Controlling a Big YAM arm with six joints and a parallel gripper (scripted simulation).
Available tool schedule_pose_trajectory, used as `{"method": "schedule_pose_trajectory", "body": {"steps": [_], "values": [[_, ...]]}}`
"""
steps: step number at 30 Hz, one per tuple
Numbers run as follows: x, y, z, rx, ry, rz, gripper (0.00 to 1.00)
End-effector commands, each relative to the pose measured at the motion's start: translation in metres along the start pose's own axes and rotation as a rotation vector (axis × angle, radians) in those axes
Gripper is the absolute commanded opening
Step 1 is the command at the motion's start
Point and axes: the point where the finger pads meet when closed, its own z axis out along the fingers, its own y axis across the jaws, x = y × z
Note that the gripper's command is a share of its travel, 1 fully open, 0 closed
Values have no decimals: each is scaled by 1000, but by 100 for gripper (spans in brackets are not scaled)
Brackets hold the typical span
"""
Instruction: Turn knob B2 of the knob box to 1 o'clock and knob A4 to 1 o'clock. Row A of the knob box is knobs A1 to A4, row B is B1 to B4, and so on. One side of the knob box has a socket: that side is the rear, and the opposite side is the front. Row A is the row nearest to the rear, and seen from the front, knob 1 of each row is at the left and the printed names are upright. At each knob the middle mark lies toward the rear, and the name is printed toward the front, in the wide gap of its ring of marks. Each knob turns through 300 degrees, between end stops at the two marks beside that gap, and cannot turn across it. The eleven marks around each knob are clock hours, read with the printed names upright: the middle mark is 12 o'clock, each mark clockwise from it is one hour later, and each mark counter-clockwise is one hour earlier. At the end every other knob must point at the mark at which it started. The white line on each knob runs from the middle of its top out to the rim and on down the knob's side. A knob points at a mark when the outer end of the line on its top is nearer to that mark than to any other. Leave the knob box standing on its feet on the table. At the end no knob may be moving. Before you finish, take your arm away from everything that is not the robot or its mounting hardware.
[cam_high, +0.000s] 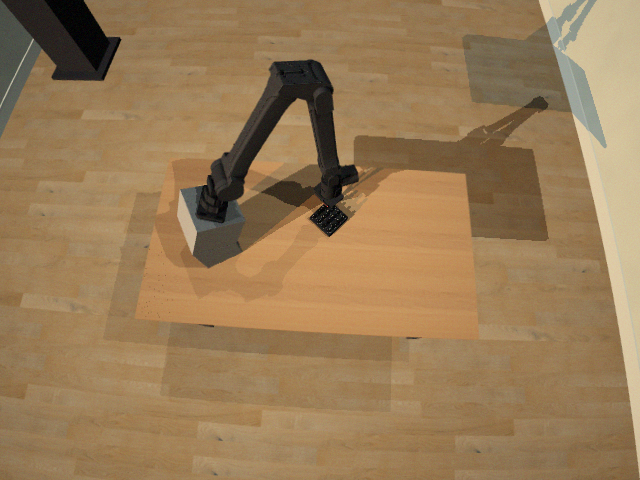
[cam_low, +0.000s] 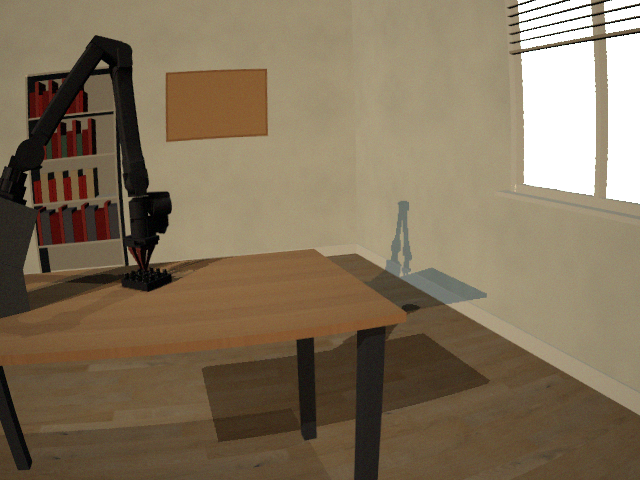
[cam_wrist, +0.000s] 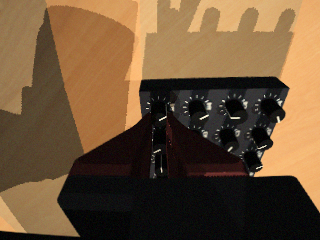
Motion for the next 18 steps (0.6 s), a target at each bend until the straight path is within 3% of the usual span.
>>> {"method": "schedule_pose_trajectory", "body": {"steps": [1, 18], "values": [[-7, -5, 0, 9, -16, -1, 8], [-7, -5, 0, 9, -16, -11, 8]]}}
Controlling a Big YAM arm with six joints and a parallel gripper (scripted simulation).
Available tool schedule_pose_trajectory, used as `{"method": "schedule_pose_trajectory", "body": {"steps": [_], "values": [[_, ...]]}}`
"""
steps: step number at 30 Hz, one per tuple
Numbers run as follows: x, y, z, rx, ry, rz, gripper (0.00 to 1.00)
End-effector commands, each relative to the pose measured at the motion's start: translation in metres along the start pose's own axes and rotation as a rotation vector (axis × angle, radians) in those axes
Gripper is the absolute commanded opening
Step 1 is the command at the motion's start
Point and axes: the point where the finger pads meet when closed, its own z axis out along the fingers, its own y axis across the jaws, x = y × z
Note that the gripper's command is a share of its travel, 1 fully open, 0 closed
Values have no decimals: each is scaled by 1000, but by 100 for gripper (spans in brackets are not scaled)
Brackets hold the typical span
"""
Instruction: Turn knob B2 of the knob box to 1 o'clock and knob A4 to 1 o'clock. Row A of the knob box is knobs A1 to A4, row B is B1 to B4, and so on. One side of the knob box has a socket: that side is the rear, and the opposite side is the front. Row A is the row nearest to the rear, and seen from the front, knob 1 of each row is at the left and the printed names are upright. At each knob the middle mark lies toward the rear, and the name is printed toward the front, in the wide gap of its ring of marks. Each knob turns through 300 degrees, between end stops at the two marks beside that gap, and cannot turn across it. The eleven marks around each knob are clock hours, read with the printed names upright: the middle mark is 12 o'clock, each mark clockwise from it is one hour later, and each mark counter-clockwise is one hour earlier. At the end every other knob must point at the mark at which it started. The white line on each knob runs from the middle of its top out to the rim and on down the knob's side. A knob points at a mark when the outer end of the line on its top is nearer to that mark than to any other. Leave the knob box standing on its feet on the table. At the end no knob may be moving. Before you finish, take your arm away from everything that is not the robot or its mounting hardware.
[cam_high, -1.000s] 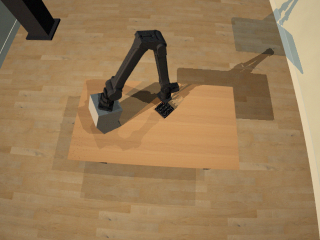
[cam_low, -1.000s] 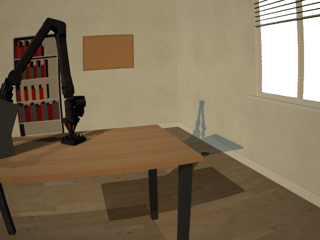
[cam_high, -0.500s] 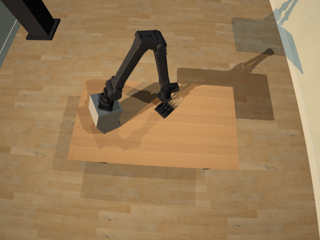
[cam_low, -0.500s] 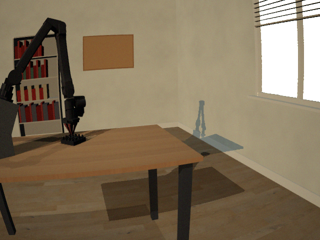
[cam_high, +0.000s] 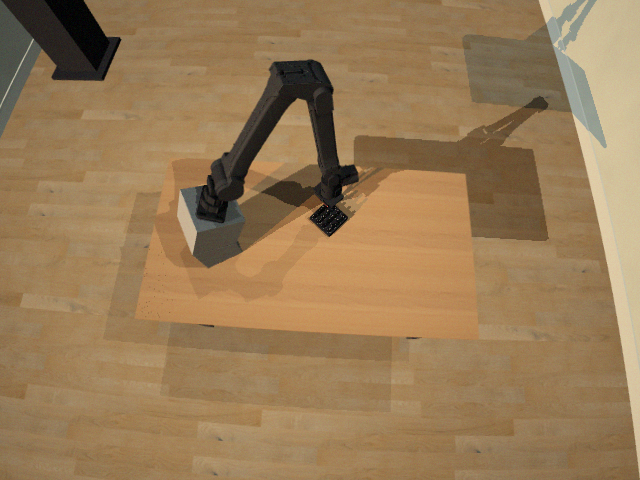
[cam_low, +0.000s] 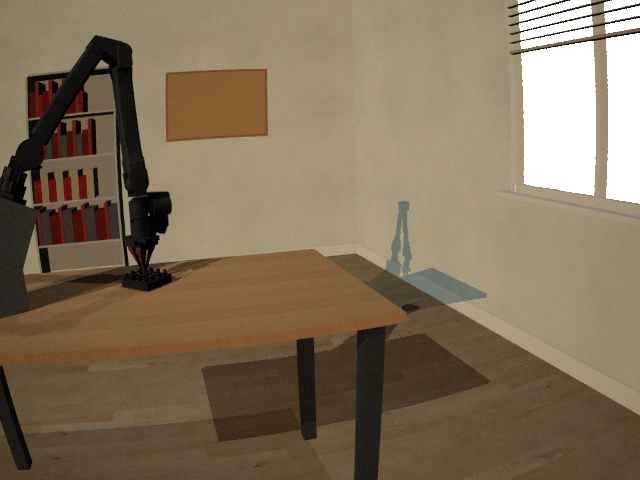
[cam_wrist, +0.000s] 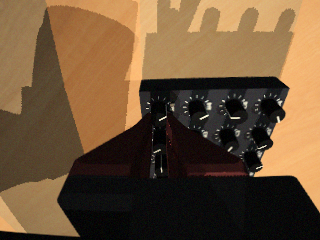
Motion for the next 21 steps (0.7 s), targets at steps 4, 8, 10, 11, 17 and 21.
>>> {"method": "schedule_pose_trajectory", "body": {"steps": [4, 8, 10, 11, 17, 21], "values": [[-7, -4, 0, 9, -16, -20, 8], [-7, -4, 0, 9, -16, -27, 8], [-7, -4, 0, 9, -16, -35, 8], [-7, -4, 0, 9, -16, -41, 8], [-7, -4, 0, 9, -16, -86, 8], [-7, -4, 0, 9, -16, -130, 8]]}}
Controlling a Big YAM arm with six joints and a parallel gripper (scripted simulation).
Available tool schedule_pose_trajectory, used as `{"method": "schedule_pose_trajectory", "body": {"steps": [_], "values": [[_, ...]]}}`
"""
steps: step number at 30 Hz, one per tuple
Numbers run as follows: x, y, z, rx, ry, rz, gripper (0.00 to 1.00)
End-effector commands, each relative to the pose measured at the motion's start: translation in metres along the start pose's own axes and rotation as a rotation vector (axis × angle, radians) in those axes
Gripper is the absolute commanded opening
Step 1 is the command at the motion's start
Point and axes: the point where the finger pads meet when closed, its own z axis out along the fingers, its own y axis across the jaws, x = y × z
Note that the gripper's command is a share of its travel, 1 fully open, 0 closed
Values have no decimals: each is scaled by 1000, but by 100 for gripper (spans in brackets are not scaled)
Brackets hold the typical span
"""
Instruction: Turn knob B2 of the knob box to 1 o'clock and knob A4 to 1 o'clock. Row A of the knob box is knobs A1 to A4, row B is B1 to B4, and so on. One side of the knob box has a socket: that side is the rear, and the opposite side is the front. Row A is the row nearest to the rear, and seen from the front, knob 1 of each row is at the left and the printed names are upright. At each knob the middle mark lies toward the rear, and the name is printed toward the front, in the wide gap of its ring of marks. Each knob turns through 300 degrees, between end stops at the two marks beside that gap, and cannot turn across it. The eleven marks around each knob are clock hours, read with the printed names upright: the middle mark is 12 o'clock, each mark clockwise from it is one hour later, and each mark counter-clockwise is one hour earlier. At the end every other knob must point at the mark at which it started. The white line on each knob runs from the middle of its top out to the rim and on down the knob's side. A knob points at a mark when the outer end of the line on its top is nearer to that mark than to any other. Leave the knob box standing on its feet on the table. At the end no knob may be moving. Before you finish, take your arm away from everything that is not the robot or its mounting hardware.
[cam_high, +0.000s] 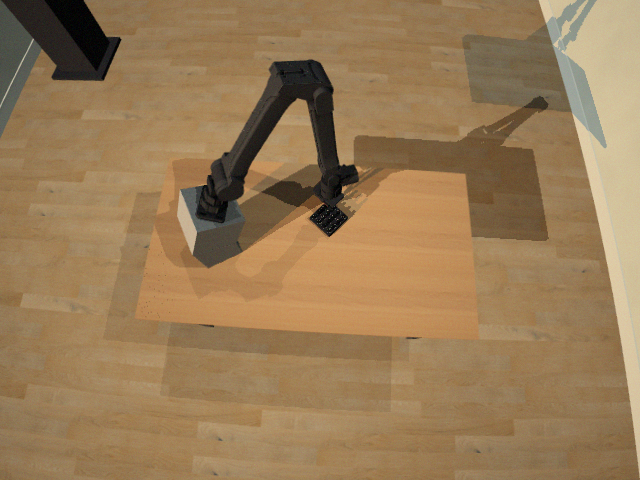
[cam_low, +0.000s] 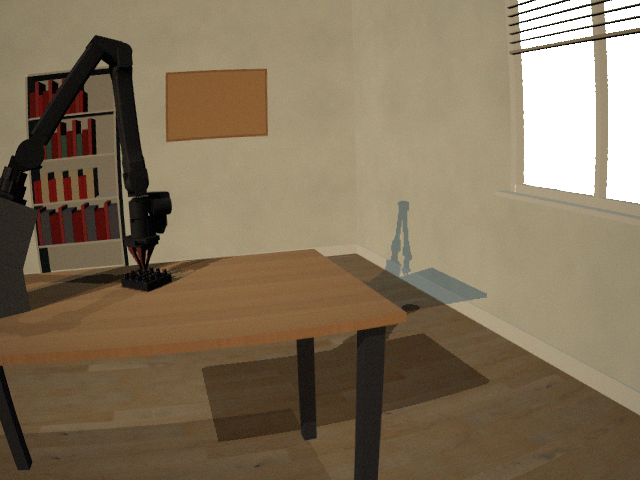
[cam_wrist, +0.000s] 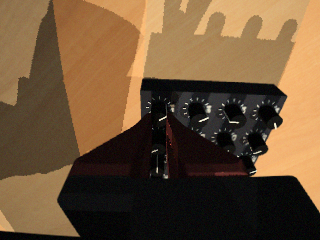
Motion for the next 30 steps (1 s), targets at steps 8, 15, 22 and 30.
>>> {"method": "schedule_pose_trajectory", "body": {"steps": [8, 15, 22, 30], "values": [[-7, -5, 0, 9, -15, -145, 8], [-7, -4, 0, 10, -15, -279, 8], [-7, -4, 0, 10, -14, -391, 8], [-7, -4, 0, 10, -13, -592, 8]]}}
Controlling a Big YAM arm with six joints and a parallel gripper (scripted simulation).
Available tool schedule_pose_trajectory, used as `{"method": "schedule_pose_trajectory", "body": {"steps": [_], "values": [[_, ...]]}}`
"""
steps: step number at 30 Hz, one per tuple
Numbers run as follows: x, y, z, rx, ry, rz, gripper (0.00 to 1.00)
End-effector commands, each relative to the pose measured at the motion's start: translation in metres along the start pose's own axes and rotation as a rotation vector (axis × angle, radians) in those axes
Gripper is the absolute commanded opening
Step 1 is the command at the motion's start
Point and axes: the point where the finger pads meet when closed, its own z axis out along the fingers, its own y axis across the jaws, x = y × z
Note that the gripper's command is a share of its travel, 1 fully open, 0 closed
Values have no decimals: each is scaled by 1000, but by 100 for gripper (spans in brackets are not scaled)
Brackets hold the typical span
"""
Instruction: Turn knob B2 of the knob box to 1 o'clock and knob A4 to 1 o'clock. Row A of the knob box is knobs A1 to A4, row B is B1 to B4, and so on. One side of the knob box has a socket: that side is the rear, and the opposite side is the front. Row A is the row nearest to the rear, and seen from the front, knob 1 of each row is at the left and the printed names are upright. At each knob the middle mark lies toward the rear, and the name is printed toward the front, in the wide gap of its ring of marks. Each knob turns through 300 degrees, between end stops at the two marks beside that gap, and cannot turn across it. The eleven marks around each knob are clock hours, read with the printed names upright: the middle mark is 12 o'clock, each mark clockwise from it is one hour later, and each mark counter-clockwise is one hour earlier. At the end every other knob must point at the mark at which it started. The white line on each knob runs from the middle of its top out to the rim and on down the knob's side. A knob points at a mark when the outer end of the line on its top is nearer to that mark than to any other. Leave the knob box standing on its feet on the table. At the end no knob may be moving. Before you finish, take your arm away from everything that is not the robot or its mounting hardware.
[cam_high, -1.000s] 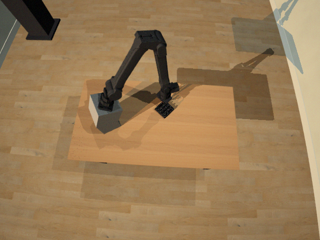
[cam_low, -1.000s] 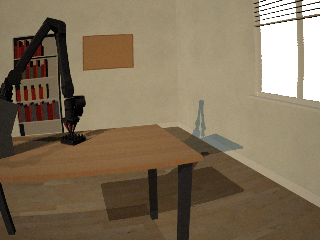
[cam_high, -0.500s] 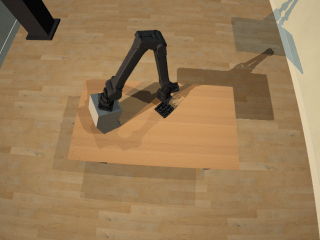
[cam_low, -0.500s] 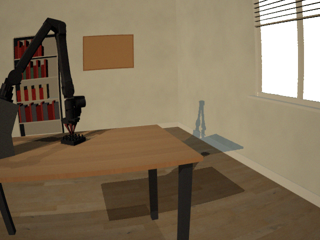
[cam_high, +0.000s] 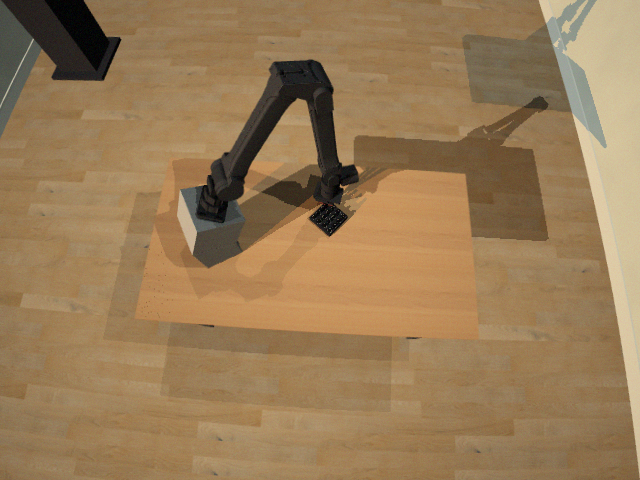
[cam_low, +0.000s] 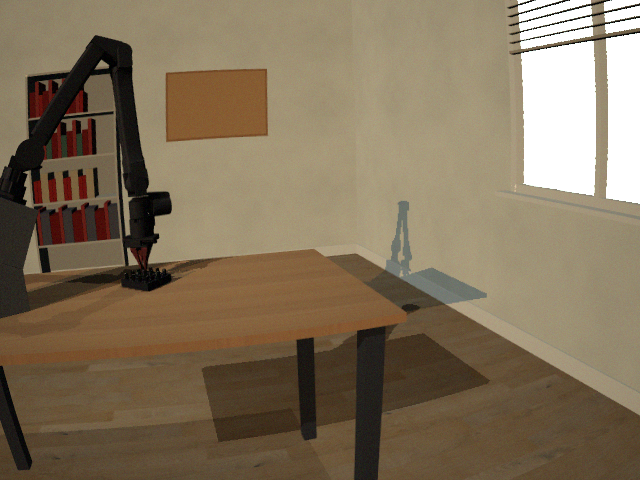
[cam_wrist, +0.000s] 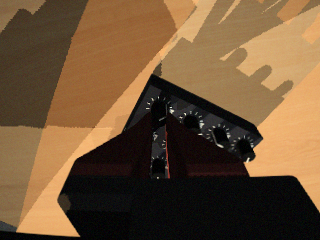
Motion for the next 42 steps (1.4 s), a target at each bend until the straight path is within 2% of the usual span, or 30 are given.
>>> {"method": "schedule_pose_trajectory", "body": {"steps": [1, 6, 21, 23, 38, 42], "values": [[-4, -6, 1, 13, -11, -152, 8], [-4, -6, 1, 13, -10, -230, 8], [-4, -6, 1, 13, -8, -622, 8], [-4, -6, 1, 13, -8, -622, 8], [-4, -5, 1, 13, -5, -934, 8], [-3, -5, 1, 12, -5, -965, 8]]}}
